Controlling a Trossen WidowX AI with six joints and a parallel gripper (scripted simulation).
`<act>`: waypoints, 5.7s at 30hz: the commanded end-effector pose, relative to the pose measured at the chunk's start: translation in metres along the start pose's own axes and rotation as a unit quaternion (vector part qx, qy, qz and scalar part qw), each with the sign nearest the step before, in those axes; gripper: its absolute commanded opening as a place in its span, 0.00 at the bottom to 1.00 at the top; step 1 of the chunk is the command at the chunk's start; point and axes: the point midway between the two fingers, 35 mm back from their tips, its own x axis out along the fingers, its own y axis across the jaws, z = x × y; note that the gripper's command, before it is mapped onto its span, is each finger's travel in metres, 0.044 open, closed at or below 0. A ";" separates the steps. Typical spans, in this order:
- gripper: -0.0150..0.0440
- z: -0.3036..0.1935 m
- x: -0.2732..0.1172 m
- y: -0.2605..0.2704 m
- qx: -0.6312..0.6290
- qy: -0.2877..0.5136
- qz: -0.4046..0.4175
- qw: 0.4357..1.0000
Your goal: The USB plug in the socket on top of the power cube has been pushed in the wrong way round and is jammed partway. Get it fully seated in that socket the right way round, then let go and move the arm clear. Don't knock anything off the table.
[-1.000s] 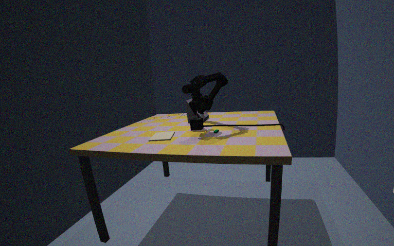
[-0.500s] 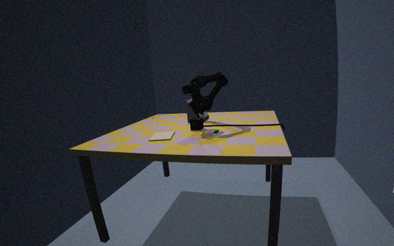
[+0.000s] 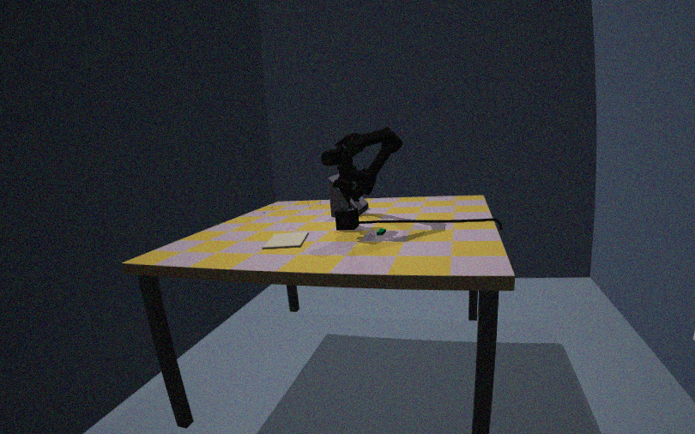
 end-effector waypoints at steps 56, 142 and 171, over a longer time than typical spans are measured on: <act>0.25 0.000 -0.030 0.000 0.000 0.000 0.000 1.000; 0.25 0.000 -0.027 0.001 0.871 0.000 0.003 0.492; 0.25 0.000 -0.027 0.001 0.991 0.001 0.003 0.134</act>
